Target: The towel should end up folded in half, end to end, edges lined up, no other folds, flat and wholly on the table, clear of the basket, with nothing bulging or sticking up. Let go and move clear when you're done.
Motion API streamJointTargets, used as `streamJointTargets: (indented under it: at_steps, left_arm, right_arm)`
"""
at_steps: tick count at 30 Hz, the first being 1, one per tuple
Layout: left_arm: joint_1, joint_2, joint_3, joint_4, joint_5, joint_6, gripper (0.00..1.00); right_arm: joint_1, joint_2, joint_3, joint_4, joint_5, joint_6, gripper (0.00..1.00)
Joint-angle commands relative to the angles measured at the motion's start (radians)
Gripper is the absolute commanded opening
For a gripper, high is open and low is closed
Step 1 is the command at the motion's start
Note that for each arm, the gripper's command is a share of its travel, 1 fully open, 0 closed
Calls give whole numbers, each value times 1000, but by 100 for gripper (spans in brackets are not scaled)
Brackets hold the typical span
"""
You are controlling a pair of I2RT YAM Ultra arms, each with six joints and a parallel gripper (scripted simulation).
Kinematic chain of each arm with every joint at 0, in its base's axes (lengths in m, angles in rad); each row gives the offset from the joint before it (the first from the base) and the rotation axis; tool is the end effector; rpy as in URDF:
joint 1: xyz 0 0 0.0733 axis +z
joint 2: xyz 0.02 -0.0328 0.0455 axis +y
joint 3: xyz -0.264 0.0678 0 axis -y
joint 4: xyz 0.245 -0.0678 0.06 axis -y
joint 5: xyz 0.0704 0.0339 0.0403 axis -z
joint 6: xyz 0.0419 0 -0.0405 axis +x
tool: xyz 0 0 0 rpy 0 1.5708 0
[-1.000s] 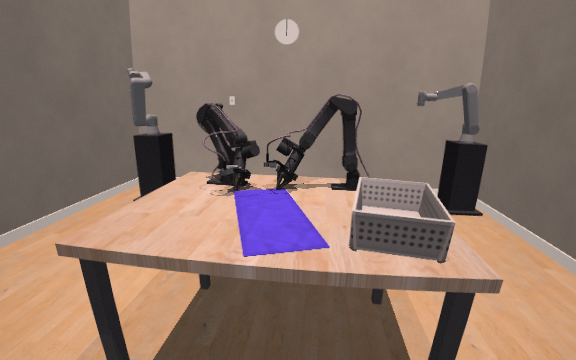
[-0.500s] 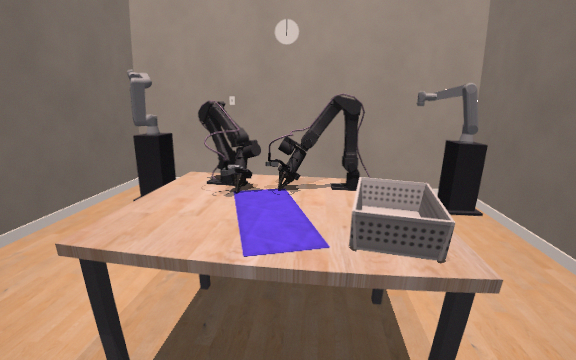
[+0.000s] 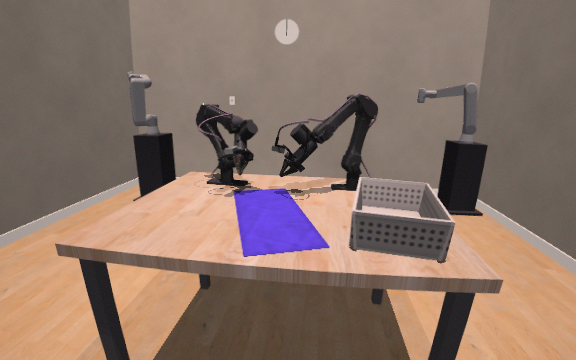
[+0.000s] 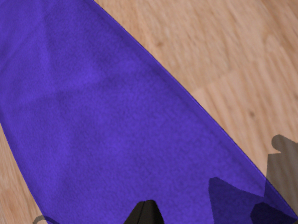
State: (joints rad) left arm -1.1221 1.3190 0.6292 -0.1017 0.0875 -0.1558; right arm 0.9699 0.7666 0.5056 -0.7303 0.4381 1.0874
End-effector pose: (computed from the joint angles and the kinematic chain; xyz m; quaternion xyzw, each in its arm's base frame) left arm 0.1105 -0.2354 0.1849 0.4440 0.8107 -0.2588 0.2805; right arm 0.0936 0.1070 0.2059 0.1169 0.9302 0.1314 0.3223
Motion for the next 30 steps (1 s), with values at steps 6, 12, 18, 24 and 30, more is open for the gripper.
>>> streamJointTargets:
  at_steps: [6,12,18,24,30]
  left_arm:
    - [-39,1,47,-72,61,38,60]
    - [-26,2,50,-77,57,35,60]
    - [-26,1,51,-78,56,35,60]
    - [-28,-56,118,-183,60,34,60]
    - [-27,-85,203,-296,60,35,60]
  right_arm:
    - [-17,43,70,-111,4,-4,60]
    - [-20,25,72,-112,14,-7,60]
    - [-10,29,52,-101,10,0,60]
    - [-23,50,167,-199,18,-9,60]
    - [-22,65,274,-291,18,-6,60]
